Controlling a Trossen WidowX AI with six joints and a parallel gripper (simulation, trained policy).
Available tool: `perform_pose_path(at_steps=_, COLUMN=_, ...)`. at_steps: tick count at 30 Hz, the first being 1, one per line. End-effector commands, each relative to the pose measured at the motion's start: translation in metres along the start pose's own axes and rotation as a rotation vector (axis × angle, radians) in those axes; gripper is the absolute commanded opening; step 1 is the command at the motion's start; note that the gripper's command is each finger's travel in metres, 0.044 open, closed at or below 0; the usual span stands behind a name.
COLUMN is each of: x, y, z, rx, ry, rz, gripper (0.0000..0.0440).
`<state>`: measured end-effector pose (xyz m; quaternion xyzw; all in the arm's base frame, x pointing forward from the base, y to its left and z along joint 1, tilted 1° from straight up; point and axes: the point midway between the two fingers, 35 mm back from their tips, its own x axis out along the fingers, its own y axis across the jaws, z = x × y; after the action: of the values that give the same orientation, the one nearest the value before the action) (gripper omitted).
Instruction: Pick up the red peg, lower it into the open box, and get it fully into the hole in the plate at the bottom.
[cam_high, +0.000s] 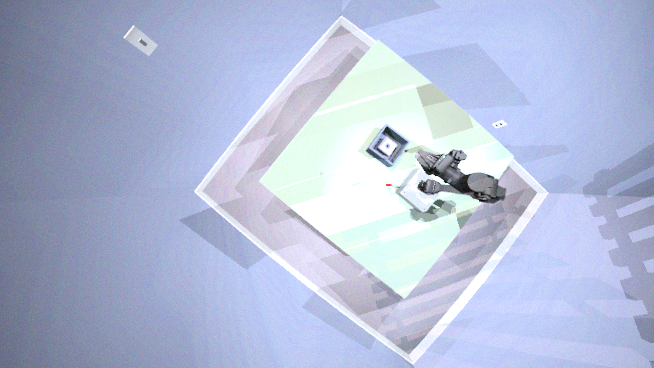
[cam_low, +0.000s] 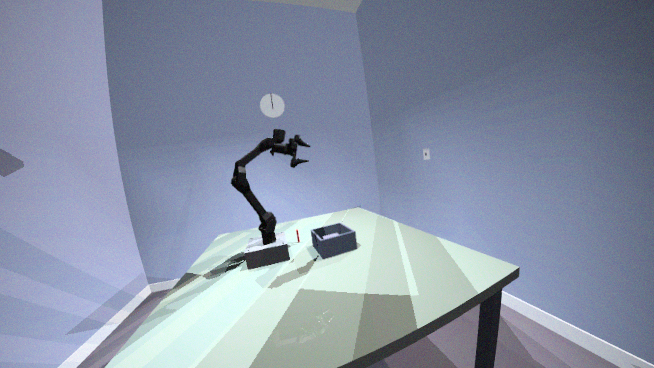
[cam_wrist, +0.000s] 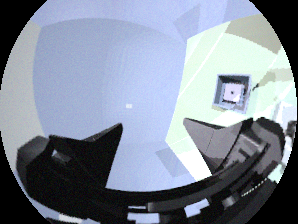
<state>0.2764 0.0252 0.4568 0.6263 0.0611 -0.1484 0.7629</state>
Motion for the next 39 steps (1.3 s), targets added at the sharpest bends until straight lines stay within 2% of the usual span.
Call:
perform_pose_path(at_steps=1, x=0.015, y=-0.029, z=-0.018, rx=-0.092, ry=0.051, rz=-0.111, gripper=0.0440)
perform_pose_path(at_steps=18, x=0.033, y=-0.153, z=-0.078, rx=-0.412, ry=0.284, rz=-0.551, gripper=0.0440)
perform_pose_path(at_steps=39, x=0.005, y=-0.300, z=-0.117, rx=-0.743, ry=0.544, rz=-1.117, gripper=0.0440)
